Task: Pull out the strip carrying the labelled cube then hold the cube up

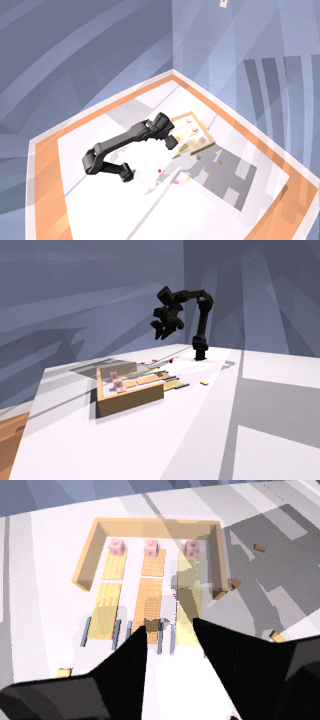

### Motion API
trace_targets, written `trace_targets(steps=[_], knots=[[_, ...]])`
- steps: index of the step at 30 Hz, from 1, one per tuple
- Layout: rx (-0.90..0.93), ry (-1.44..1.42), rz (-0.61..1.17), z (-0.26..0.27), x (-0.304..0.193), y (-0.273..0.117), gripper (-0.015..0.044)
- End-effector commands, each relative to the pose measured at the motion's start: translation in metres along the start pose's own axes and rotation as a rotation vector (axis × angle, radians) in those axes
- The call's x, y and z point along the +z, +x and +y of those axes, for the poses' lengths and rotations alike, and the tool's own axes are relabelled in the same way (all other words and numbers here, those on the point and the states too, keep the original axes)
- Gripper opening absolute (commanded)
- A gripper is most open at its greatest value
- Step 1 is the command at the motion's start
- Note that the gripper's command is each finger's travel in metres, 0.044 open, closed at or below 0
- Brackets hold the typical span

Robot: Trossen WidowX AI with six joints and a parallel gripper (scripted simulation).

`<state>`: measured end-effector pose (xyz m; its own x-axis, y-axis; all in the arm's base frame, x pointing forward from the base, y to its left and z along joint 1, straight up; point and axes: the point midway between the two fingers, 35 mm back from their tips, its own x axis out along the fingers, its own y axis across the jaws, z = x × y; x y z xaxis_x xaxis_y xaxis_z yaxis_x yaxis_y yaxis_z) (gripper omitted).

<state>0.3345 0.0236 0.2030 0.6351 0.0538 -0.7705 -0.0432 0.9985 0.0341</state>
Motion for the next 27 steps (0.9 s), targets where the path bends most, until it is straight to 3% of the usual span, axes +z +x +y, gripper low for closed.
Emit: trace_targets(steps=[1,5,11,27], knots=[[-0.033,0.054,0.18,-0.012,-0.004,0.026,0.0111],[-0.064,0.116,0.378,-0.026,-0.011,0.051,0.0006],[-0.103,0.201,0.641,-0.047,-0.029,0.08,0.0],[-0.104,0.203,0.649,-0.049,-0.04,0.094,0.0]])
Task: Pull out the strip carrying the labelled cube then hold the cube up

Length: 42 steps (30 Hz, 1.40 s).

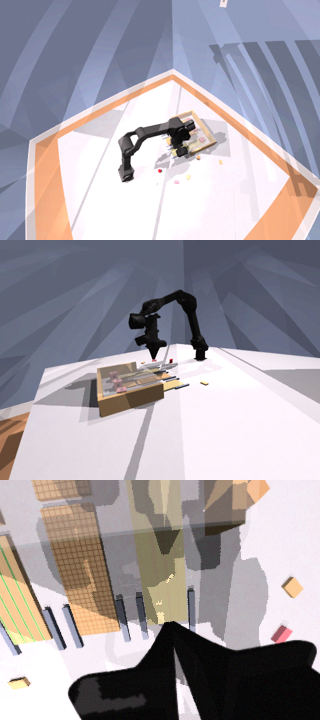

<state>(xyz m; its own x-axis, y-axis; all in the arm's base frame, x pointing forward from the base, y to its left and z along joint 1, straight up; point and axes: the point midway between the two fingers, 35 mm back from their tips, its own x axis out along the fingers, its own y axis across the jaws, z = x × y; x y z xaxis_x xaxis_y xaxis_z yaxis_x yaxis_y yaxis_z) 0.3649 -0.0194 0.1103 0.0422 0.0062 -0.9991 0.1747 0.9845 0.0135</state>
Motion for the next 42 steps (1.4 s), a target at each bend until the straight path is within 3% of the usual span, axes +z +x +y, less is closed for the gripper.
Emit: trace_targets(steps=[1,42], knots=[[-0.005,0.004,0.007,-0.001,0.0,0.009,0.0],[-0.005,0.004,0.007,-0.004,-0.002,0.06,0.0]])
